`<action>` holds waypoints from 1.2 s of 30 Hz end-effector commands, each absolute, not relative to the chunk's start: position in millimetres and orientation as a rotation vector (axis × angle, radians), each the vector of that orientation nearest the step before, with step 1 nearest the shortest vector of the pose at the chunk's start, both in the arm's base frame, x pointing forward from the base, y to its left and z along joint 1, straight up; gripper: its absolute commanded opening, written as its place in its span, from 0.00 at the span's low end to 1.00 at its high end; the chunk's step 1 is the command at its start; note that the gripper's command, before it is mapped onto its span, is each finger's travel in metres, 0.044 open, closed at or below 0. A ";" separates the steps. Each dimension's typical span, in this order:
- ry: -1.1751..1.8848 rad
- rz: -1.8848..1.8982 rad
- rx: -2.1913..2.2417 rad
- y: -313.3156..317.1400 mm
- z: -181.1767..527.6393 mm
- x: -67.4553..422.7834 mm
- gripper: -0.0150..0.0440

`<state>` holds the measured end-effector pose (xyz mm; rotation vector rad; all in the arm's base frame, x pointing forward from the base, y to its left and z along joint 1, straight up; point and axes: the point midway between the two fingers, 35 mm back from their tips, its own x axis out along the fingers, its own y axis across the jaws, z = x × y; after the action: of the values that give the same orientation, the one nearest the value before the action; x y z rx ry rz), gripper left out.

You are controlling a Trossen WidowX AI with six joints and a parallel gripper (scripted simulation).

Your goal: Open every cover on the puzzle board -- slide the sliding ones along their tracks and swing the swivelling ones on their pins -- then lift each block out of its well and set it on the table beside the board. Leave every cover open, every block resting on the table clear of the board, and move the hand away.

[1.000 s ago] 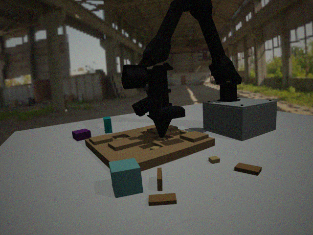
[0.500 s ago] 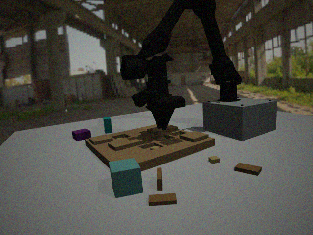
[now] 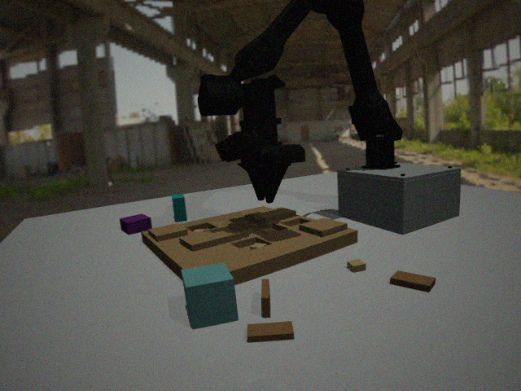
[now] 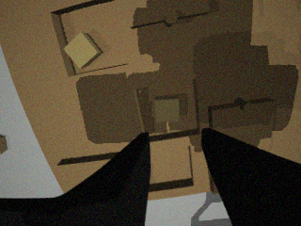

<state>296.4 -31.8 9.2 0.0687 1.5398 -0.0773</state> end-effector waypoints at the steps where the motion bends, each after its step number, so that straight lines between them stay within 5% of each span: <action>1: 1.548 -0.083 0.071 -32.2 -3.7 294.5 0.50; 36: 1.548 -0.082 0.070 -32.6 -19.7 293.6 0.50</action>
<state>293.8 -32.2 -17.8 0.0710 1.5475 -0.0790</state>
